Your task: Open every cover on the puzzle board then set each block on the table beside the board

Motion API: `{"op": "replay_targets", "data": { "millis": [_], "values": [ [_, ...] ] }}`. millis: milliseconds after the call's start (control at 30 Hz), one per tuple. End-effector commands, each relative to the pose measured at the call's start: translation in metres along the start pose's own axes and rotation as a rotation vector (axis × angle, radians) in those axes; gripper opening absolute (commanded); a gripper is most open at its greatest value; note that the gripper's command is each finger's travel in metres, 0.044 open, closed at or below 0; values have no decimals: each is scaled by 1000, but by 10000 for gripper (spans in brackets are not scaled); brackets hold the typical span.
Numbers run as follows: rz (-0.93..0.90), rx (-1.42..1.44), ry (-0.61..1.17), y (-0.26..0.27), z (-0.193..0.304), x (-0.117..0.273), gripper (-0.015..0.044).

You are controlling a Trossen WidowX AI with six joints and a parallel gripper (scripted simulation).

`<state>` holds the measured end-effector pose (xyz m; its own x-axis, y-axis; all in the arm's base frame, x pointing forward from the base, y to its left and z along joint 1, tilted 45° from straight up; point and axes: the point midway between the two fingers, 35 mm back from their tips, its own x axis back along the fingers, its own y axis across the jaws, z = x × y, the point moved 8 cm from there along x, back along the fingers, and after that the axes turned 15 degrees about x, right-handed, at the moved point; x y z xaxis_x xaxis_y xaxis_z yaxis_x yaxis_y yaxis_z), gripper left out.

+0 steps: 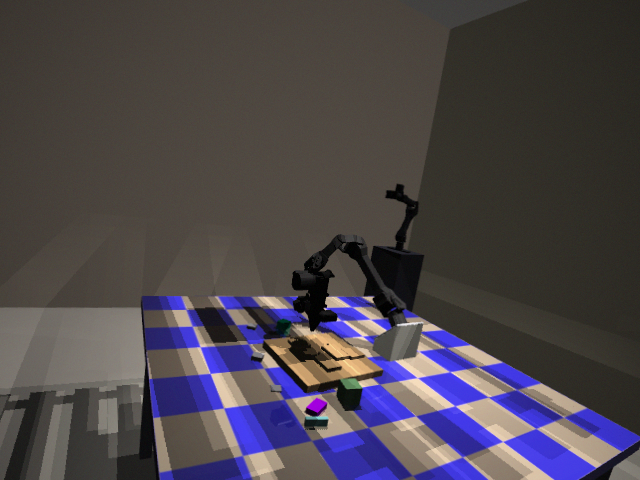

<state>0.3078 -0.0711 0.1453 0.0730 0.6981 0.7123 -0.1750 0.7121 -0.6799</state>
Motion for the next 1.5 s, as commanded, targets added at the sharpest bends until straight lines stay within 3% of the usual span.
{"op": "replay_targets", "data": {
  "millis": [0,1467],
  "values": [
    [3,8,3,1,0,-5,0],
    [6,8,4,-1,1,-44,0]
  ]
}}
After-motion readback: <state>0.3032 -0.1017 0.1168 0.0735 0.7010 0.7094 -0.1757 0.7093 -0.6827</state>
